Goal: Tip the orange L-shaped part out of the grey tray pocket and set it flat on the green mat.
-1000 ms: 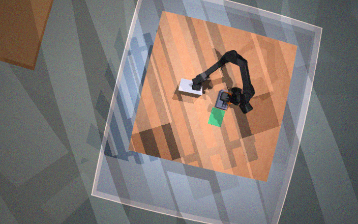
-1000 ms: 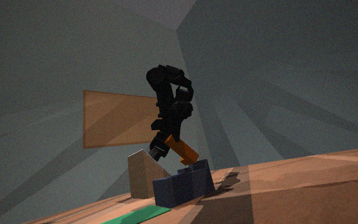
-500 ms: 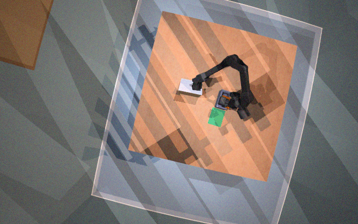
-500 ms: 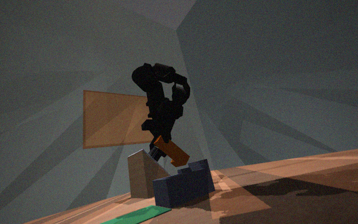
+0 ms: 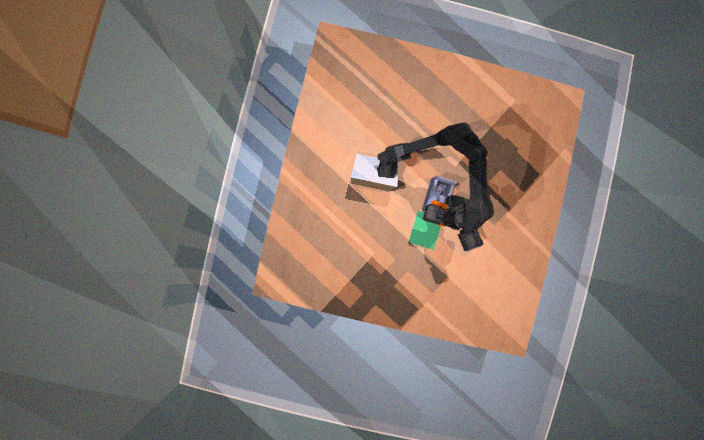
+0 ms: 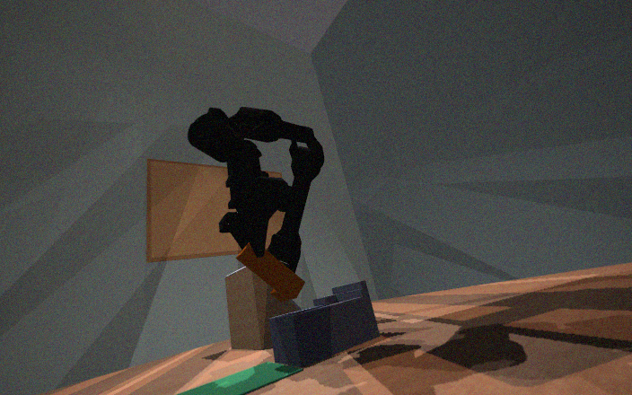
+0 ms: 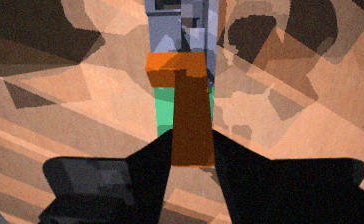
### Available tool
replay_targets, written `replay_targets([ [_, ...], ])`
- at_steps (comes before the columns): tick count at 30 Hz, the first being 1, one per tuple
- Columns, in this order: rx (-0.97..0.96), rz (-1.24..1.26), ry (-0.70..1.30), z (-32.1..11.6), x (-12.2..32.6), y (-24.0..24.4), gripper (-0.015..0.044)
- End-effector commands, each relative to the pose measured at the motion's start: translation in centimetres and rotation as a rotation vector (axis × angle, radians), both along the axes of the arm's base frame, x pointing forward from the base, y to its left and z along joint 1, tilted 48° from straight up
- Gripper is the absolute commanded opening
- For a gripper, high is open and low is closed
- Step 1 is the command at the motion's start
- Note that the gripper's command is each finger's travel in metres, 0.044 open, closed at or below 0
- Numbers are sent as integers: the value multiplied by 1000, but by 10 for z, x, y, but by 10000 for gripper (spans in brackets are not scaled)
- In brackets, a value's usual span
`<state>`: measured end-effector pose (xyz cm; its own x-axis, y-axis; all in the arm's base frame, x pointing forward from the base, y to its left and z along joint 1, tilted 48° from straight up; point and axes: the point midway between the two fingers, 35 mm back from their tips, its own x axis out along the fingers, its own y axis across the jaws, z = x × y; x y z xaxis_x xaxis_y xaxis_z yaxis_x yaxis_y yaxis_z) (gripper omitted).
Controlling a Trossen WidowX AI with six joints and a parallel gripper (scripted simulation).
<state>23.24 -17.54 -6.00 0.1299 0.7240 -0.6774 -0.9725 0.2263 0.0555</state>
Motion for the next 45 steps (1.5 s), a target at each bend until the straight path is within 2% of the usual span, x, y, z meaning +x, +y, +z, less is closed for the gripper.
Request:
replay_targets([
  [1,-4,5,-2,-14,-6,-12,0],
  [16,-7,5,-2,-54,-22,-47,0],
  [45,-7,5,-3,-78,-17,-22,0],
])
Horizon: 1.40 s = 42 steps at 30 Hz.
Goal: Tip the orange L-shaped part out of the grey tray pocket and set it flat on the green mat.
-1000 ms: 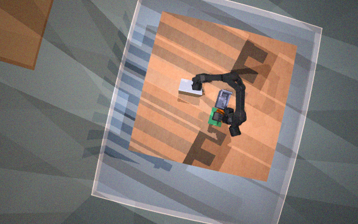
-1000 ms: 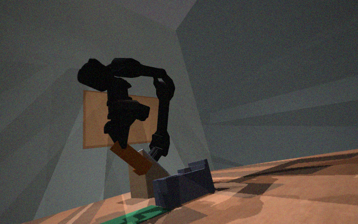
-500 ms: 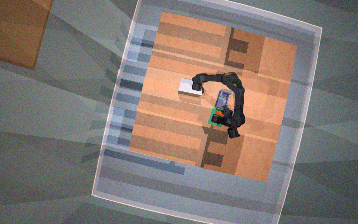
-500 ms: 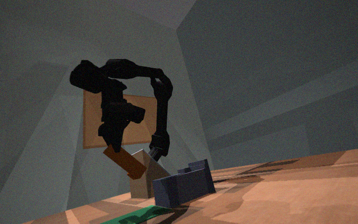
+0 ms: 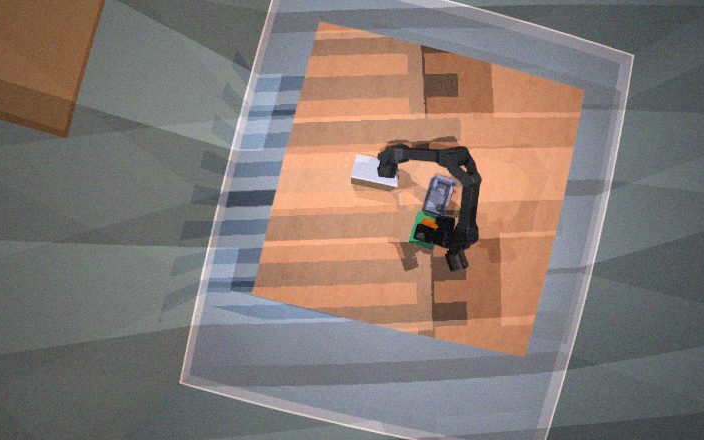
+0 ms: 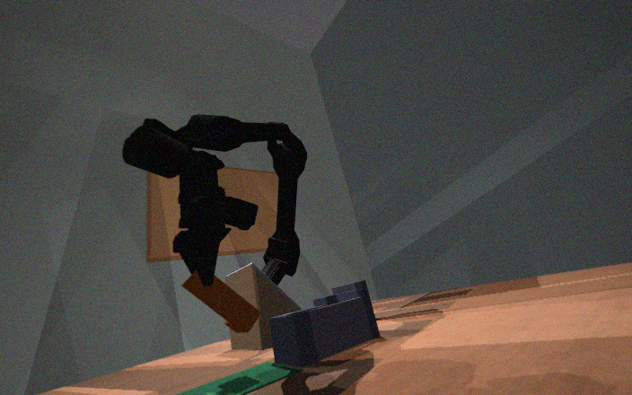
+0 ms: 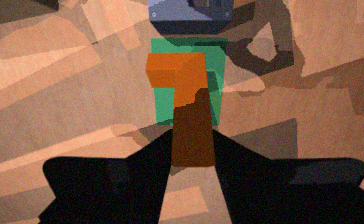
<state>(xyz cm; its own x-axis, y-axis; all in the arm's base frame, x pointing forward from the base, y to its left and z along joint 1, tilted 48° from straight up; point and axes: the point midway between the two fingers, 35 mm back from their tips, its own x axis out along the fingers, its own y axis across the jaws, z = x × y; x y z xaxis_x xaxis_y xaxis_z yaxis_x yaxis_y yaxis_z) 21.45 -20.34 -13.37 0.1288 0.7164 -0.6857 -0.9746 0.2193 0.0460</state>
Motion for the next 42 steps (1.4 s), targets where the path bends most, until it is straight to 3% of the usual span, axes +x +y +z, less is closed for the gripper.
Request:
replay_targets([
  [1,6,-3,4,-5,1,7,0],
  [42,8,-3,3,-35,7,40,0],
])
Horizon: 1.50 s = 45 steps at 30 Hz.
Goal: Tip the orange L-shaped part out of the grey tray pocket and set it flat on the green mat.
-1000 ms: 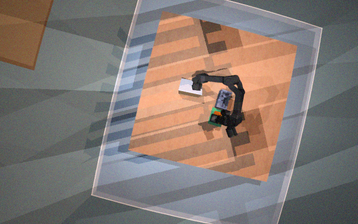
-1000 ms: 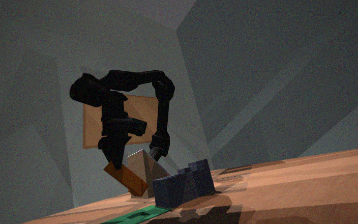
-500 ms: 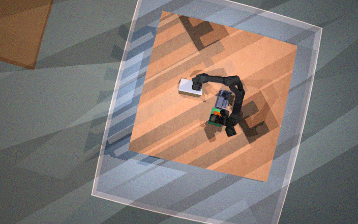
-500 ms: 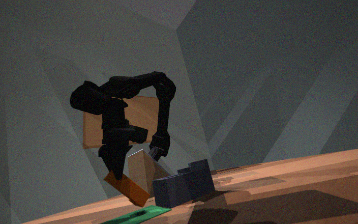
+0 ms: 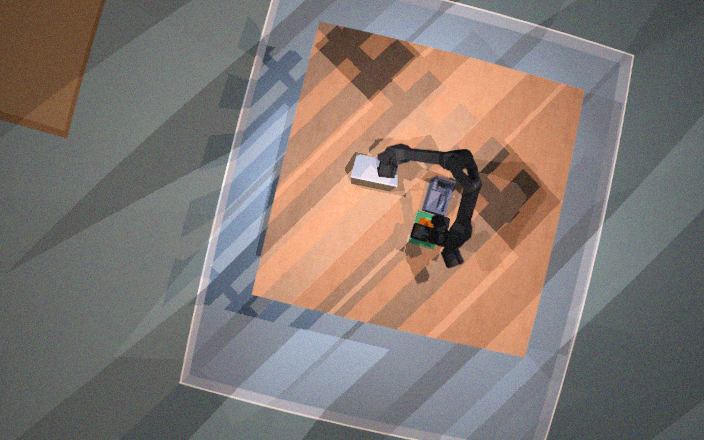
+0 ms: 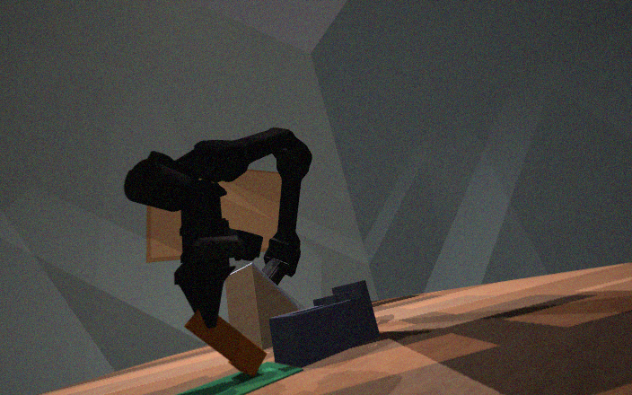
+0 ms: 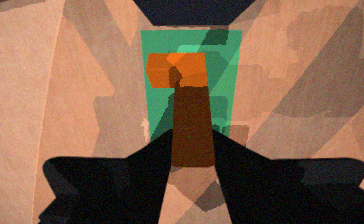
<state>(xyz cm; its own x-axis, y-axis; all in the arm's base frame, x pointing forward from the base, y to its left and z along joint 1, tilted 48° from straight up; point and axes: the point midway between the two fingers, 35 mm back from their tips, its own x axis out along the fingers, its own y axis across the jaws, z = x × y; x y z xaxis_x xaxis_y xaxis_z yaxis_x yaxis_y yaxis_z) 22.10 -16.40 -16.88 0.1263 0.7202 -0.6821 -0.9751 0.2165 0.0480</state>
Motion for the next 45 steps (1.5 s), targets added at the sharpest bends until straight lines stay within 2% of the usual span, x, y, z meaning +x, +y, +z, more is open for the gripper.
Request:
replay_targets([
  [1,3,-5,2,0,0,1,0],
  [10,0,0,0,0,0,0,0],
  [20,0,0,0,1,0,-2,263],
  [25,-2,-3,3,33,-4,-39,394],
  [29,0,-5,4,59,-11,-63,400],
  [45,-16,-20,-6,55,-8,-62,400],
])
